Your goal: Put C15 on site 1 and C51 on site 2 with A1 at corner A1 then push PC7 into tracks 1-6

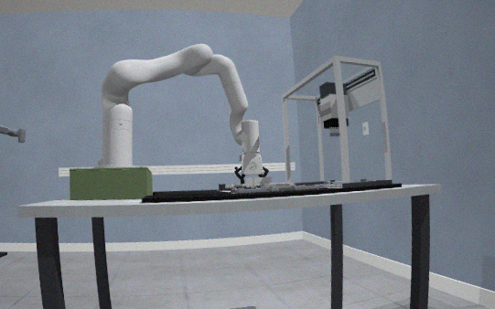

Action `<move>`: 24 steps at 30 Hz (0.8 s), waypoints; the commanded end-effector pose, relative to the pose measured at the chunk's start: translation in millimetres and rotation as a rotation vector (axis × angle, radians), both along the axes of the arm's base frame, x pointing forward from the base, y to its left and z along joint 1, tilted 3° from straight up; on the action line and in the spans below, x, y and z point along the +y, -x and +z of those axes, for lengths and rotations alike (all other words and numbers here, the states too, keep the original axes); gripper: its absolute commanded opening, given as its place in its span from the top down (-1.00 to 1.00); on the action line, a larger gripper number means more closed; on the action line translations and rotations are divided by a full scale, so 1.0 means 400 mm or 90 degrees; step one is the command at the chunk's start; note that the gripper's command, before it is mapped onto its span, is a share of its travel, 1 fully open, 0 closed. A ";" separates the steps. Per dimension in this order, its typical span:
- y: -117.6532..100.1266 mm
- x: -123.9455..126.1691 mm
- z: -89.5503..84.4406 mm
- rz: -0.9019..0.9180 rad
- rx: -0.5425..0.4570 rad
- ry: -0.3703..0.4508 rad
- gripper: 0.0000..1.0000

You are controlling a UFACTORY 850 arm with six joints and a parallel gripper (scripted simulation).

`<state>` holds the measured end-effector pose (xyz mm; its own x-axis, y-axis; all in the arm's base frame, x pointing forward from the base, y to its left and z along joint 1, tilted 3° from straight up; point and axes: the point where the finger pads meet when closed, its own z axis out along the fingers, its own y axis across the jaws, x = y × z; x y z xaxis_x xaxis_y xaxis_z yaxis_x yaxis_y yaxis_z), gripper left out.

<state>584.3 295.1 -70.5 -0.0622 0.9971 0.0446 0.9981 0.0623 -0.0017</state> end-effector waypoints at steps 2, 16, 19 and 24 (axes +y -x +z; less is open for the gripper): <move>-0.003 -0.005 0.002 0.000 -0.001 -0.001 -1.00; -0.004 -0.020 0.002 0.000 -0.001 -0.001 -1.00; -0.004 -0.024 0.001 0.000 -0.001 -0.001 -1.00; -0.004 -0.029 0.001 0.000 -0.001 -0.001 -1.00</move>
<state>584.9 284.1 -71.0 -0.0622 0.9971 0.0446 0.9981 0.0623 -0.0017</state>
